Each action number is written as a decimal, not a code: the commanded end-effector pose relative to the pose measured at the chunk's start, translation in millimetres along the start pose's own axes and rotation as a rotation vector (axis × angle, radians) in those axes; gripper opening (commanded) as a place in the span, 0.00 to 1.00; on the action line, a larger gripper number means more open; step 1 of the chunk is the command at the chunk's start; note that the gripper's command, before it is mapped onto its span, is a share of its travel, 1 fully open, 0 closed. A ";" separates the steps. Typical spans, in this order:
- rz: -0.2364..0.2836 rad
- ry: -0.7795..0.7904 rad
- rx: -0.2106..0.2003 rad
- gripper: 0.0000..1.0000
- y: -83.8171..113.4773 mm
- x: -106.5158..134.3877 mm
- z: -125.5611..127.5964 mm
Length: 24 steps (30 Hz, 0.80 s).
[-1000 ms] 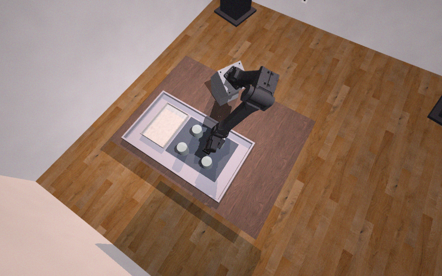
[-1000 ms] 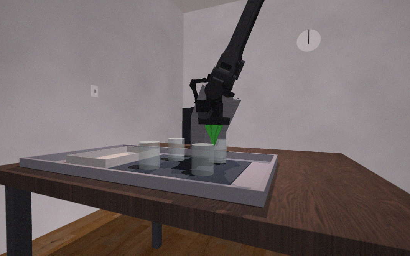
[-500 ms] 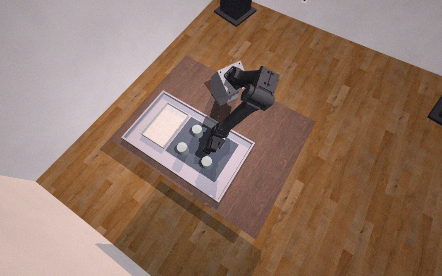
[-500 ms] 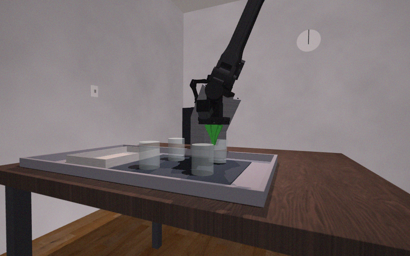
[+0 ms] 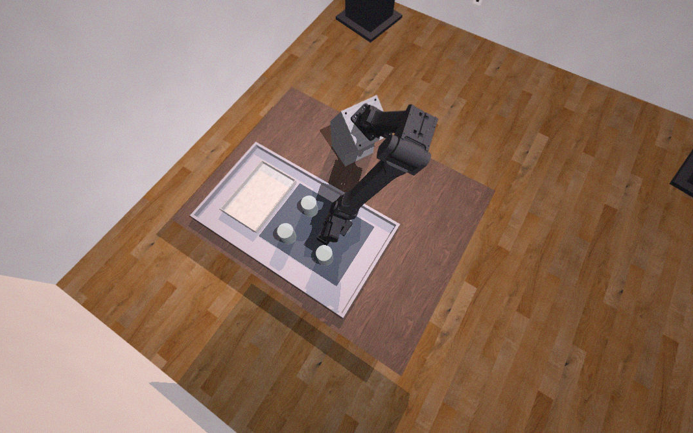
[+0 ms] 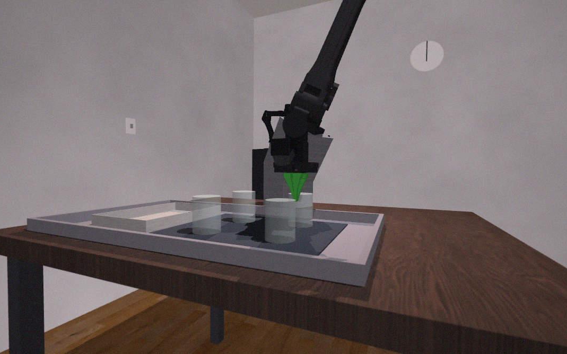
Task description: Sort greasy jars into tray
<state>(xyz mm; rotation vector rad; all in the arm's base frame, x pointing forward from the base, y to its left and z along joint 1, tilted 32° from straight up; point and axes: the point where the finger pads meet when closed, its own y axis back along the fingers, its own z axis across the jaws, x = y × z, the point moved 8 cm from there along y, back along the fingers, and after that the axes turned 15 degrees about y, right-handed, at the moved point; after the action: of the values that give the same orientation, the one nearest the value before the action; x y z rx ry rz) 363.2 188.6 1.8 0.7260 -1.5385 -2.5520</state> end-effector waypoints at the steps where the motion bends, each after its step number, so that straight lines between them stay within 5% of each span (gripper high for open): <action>1: -0.002 0.006 -0.001 0.00 -0.1 -13.4 -3.0; 24: -0.002 0.006 -0.001 0.00 -0.1 -23.3 -5.6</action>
<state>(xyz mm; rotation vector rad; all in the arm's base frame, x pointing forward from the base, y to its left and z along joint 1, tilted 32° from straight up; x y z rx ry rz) 377.8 195.1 5.6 0.7292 -1.5295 -2.5432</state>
